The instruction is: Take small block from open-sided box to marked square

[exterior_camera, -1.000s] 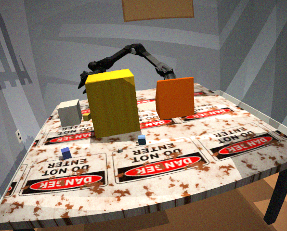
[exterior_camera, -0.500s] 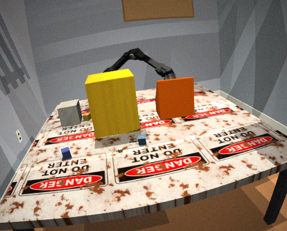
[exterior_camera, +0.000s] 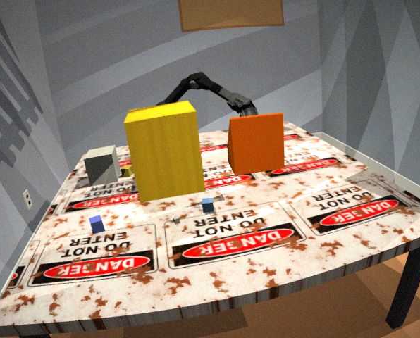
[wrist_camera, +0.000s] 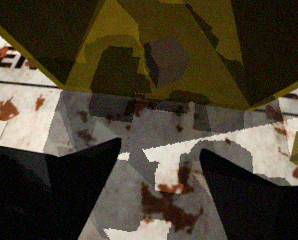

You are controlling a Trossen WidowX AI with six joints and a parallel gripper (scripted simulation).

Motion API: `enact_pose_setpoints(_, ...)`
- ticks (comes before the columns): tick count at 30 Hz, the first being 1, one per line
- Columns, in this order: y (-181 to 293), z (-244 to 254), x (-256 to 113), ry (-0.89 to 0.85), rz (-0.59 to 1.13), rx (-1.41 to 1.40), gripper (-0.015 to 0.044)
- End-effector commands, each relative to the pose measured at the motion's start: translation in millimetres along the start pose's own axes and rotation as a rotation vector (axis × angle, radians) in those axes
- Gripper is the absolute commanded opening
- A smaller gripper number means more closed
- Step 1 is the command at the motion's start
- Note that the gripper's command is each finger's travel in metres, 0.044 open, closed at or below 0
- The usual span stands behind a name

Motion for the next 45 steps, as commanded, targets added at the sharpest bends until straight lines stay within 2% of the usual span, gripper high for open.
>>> enact_pose_setpoints(1,-3,0,3,-0.009,0.000,-0.007,0.0354)
enact_pose_setpoints(45,-63,-7,47,-0.010,-0.004,-0.007,0.0354)
Point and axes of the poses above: the point midway between the two fingers, 35 mm back from their tips, its own x axis out along the fingers, its own z axis across the jaws, y = z × x, the point moved 10 cm from there along -x, back along the fingers, and after that the axes turned 4 degrees about -x, right-handed, at the moved point
